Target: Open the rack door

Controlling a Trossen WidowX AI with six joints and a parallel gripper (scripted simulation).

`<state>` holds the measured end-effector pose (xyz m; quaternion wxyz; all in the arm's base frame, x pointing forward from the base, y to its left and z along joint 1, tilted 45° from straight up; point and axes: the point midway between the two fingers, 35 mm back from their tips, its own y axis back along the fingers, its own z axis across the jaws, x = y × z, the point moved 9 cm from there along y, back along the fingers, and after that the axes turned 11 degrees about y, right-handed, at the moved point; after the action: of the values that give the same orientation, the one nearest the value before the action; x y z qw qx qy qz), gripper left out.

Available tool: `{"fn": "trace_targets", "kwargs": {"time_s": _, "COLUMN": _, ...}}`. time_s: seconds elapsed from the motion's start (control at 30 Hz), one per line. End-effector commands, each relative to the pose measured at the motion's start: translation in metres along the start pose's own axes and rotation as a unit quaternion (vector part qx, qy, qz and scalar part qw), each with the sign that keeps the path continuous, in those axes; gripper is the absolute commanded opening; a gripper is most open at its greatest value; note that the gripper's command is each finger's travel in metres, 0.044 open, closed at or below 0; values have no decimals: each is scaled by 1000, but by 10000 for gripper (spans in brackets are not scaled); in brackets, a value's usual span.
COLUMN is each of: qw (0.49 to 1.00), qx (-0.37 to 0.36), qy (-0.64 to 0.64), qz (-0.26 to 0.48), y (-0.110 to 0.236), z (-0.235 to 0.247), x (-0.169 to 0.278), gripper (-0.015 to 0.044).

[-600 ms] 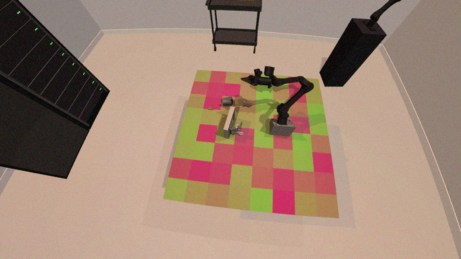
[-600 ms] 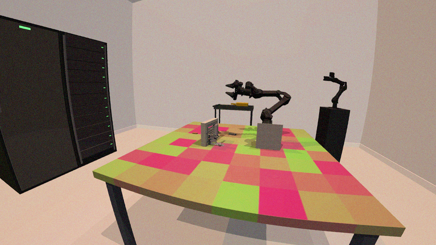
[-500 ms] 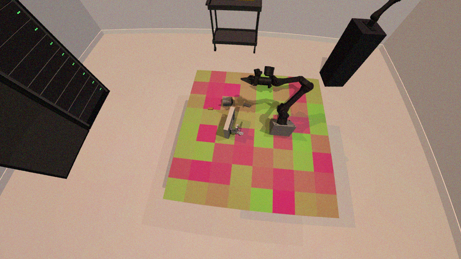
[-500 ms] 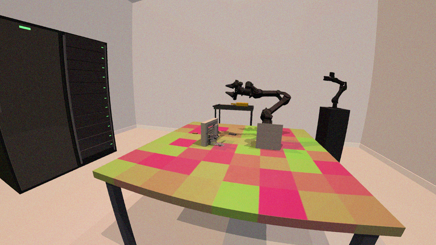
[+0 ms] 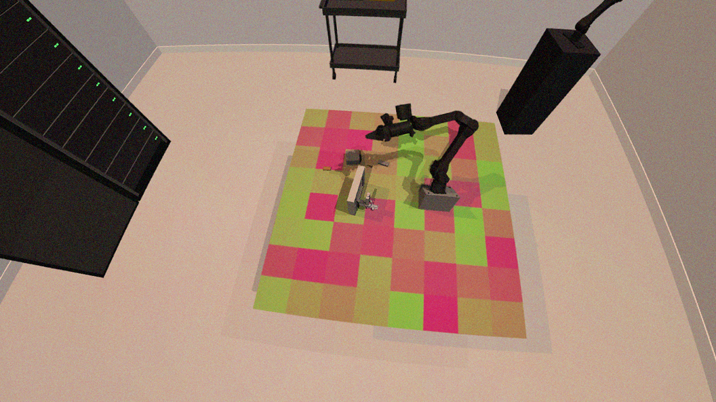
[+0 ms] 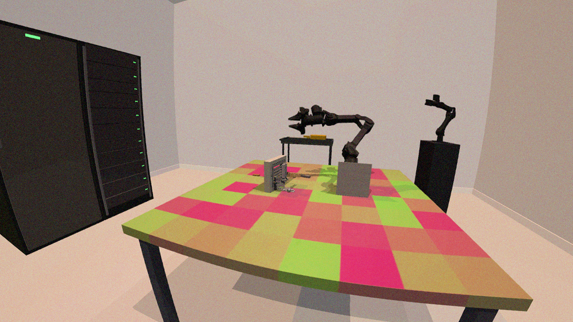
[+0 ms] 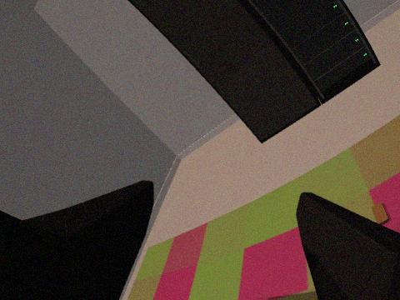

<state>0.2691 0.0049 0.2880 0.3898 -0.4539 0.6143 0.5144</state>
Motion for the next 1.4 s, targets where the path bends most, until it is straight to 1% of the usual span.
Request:
{"fn": "trace_targets", "kwargs": {"time_s": 0.0, "qw": 999, "qx": 2, "qy": -12, "qz": 47, "y": -14, "z": 5, "x": 4, "gripper": 284}}
{"fn": "trace_targets", "kwargs": {"time_s": 0.3, "qw": 988, "qx": 13, "qy": -34, "qz": 149, "y": -43, "z": 17, "x": 16, "gripper": 284}}
{"fn": "trace_targets", "kwargs": {"time_s": 0.63, "qw": 965, "qx": 37, "qy": -45, "qz": 255, "y": -71, "z": 33, "x": 33, "gripper": 284}}
{"fn": "trace_targets", "kwargs": {"time_s": 1.0, "qw": 928, "qx": 76, "qy": -40, "qz": 361, "y": -97, "z": 52, "x": 55, "gripper": 284}}
{"fn": "trace_targets", "kwargs": {"time_s": 1.37, "qw": 883, "qx": 125, "qy": -17, "qz": 452, "y": -119, "z": 72, "x": 80, "gripper": 284}}
